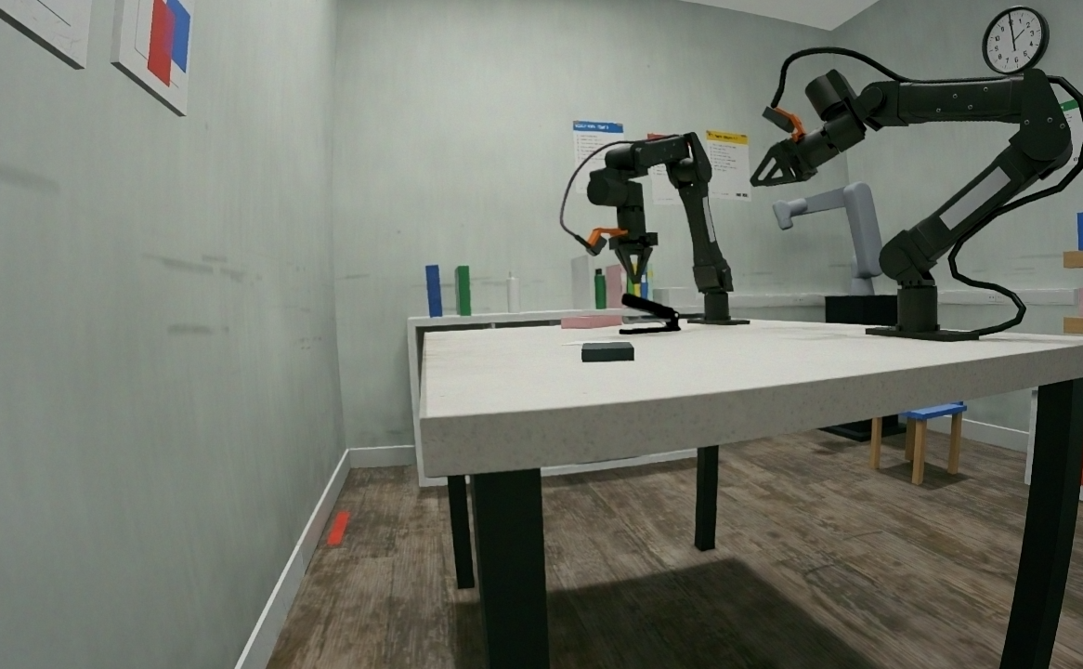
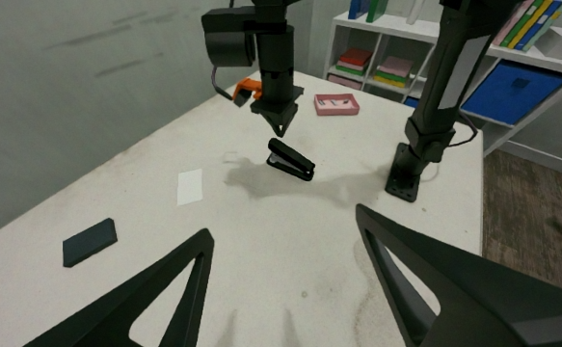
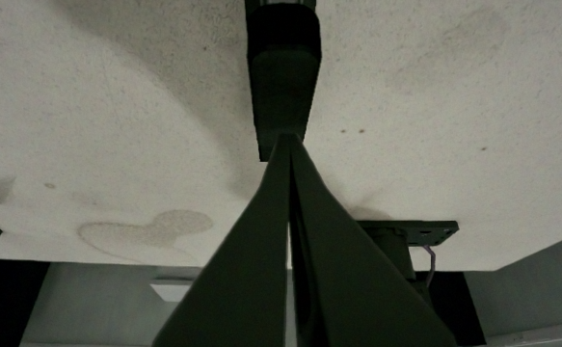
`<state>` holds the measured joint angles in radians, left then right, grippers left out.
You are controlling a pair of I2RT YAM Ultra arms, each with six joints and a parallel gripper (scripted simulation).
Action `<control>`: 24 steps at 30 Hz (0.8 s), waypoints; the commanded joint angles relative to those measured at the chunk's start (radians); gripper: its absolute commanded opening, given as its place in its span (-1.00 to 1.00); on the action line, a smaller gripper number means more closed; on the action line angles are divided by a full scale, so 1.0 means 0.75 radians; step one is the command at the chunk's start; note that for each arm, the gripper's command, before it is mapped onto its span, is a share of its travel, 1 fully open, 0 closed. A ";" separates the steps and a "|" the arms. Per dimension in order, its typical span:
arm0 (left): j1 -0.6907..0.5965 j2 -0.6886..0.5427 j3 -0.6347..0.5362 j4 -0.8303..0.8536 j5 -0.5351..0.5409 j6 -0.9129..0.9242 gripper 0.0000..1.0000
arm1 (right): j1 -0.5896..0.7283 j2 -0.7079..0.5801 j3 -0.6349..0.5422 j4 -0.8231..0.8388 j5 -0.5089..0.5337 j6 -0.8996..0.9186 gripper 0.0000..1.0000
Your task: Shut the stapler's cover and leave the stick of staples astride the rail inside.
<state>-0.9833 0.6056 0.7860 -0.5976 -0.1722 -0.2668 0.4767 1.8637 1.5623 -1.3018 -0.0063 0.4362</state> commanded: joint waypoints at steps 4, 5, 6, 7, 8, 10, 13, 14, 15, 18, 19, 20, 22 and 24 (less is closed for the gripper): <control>-0.011 -0.023 0.003 0.031 -0.013 -0.010 1.00 | 0.005 -0.041 -0.043 0.061 0.008 0.002 -1.00; -0.011 -0.023 0.003 0.031 -0.013 -0.010 1.00 | 0.005 -0.040 -0.050 0.069 0.008 0.002 -1.00; -0.011 -0.023 0.003 0.031 -0.013 -0.010 1.00 | 0.005 -0.039 -0.056 0.076 0.008 0.002 -1.00; -0.011 -0.023 0.003 0.031 -0.013 -0.010 1.00 | 0.005 -0.038 -0.063 0.084 0.008 0.002 -1.00; -0.011 -0.023 0.003 0.031 -0.013 -0.010 1.00 | 0.005 -0.037 -0.070 0.091 0.008 0.002 -1.00; -0.011 -0.023 0.003 0.031 -0.013 -0.010 1.00 | 0.005 -0.035 -0.083 0.106 0.008 0.002 -1.00; -0.011 -0.023 0.003 0.031 -0.013 -0.010 1.00 | 0.005 -0.036 -0.073 0.112 0.008 0.003 -1.00; -0.011 -0.023 0.003 0.031 -0.013 -0.010 1.00 | 0.005 -0.036 -0.073 0.112 0.008 0.003 -1.00; -0.011 -0.023 0.003 0.031 -0.013 -0.010 1.00 | 0.005 -0.036 -0.073 0.112 0.008 0.003 -1.00; -0.011 -0.023 0.003 0.031 -0.013 -0.010 1.00 | 0.013 -0.047 -0.094 0.119 0.008 0.002 -1.00; -0.011 -0.023 0.003 0.031 -0.013 -0.010 1.00 | 0.013 -0.047 -0.091 0.120 0.008 0.002 -1.00; -0.011 -0.023 0.003 0.031 -0.013 -0.010 1.00 | 0.013 -0.046 -0.100 0.126 0.008 0.002 -1.00; -0.011 -0.023 0.003 0.031 -0.013 -0.010 1.00 | 0.013 -0.046 -0.106 0.133 0.008 0.002 -1.00; -0.011 -0.023 0.003 0.031 -0.013 -0.010 1.00 | 0.013 -0.045 -0.112 0.140 0.008 0.002 -1.00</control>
<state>-0.9836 0.6056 0.7860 -0.5976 -0.1726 -0.2668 0.4767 1.8637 1.4853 -1.2205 -0.0063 0.4362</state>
